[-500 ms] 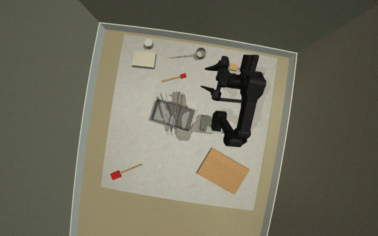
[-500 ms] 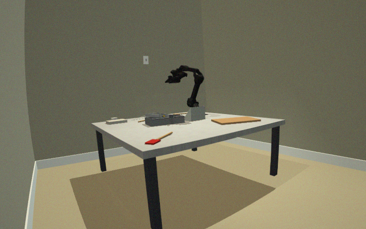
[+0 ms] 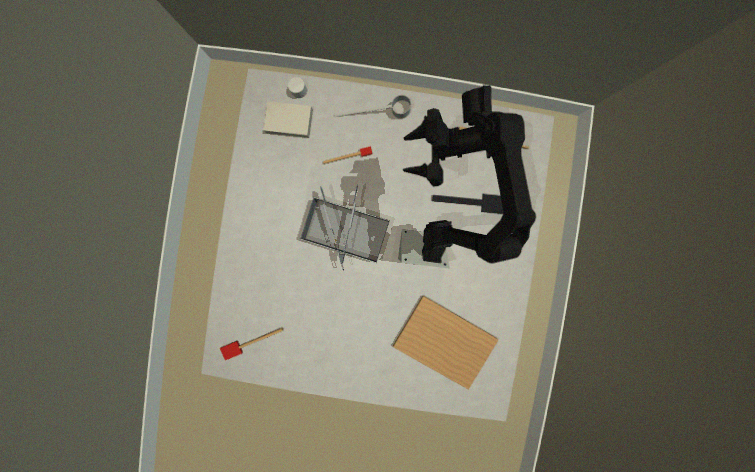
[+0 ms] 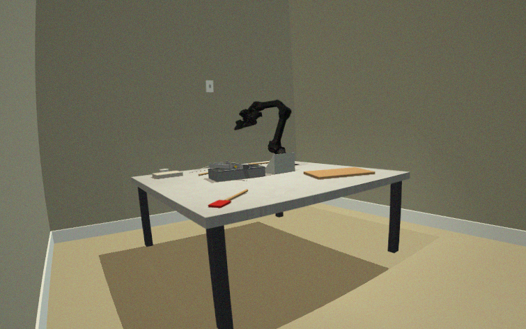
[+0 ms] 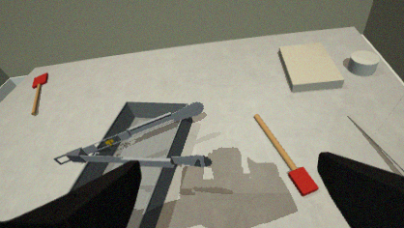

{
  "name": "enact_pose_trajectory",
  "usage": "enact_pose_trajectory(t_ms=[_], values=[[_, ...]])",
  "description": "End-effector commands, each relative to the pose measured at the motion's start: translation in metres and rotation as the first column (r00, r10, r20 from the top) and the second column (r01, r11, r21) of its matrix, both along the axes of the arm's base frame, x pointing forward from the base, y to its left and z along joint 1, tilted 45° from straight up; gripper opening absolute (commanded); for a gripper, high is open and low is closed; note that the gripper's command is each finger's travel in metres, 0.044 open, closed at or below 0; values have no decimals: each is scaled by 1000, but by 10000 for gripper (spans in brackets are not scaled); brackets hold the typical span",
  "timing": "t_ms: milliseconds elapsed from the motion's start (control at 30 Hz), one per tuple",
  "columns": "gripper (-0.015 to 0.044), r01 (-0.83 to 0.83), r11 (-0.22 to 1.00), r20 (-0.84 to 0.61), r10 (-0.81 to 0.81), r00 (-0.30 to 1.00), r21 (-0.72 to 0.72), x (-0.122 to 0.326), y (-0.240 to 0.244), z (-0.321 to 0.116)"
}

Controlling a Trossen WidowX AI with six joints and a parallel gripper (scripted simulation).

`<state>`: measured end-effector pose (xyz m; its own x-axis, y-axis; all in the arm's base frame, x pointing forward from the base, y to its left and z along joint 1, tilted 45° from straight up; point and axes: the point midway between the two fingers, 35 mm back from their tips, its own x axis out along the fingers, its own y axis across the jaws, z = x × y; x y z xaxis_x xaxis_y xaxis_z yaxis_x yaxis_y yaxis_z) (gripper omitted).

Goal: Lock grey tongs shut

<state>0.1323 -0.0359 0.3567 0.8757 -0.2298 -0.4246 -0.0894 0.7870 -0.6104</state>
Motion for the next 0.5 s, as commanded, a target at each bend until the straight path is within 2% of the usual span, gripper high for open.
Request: enact_pose_trajectory(t_ms=[0,233,333,467], values=[[440,-52,996,-150,63,987,76,17,-26,-19],[440,-183,975,-456,220,863,123,69,-49,-72],[440,-238,962,-585,269,765,132,93,-46,-98],[440,-347,933,-763,294,575,99,124,-36,-139]])
